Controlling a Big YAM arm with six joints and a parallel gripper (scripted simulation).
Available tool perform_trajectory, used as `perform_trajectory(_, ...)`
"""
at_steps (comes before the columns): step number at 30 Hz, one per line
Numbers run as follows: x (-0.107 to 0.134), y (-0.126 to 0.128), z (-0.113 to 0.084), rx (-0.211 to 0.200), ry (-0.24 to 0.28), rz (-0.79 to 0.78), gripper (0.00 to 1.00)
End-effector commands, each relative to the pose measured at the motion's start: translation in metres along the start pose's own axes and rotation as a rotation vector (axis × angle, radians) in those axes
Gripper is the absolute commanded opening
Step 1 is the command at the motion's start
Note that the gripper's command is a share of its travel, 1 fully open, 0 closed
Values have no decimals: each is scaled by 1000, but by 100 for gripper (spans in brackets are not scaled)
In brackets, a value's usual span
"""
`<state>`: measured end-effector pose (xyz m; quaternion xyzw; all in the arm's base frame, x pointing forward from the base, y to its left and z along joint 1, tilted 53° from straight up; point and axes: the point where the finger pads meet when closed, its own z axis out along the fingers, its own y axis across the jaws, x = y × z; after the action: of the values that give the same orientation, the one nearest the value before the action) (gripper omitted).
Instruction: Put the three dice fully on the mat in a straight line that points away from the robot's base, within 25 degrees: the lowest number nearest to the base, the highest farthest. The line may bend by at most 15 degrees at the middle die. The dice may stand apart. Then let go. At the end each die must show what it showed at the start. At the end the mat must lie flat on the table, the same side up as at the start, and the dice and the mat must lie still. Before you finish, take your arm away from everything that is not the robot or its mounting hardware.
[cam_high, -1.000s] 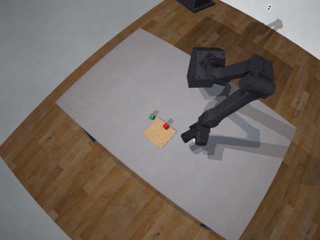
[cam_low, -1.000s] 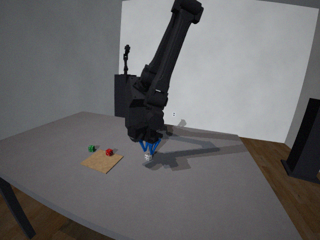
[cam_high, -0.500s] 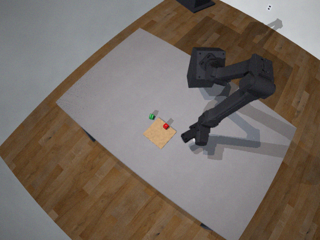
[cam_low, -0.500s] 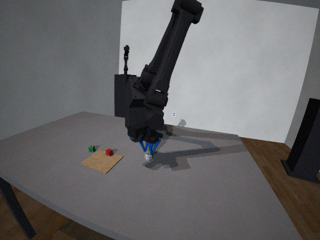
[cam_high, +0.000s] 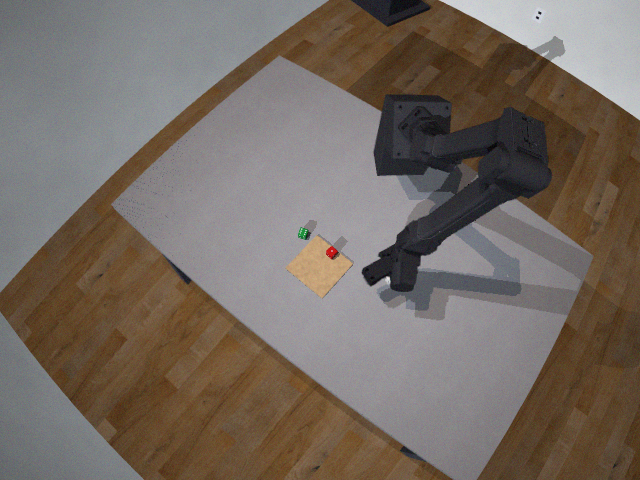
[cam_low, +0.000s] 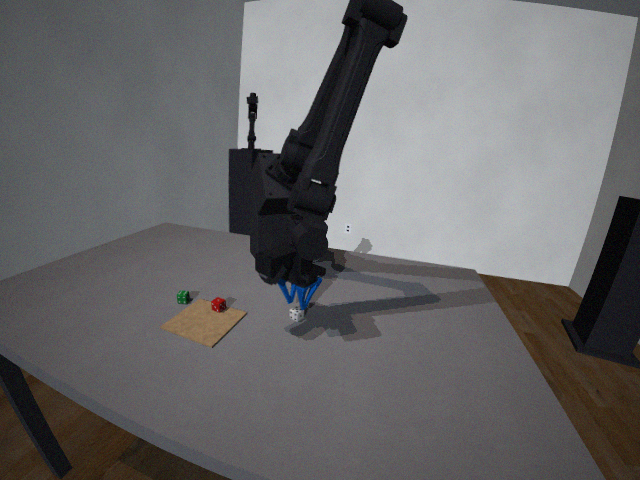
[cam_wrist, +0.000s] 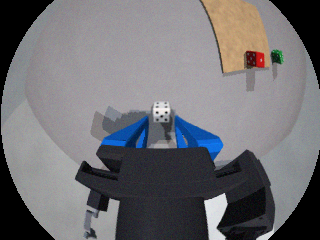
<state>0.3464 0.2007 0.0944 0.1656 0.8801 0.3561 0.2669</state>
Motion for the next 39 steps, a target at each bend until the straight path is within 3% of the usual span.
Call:
perform_trajectory(1,4,-3,3,7,5,7,39)
perform_trajectory(26,1,3,33,-5,-1,3,39)
perform_trajectory(39,0,-1,34,3,-1,7,39)
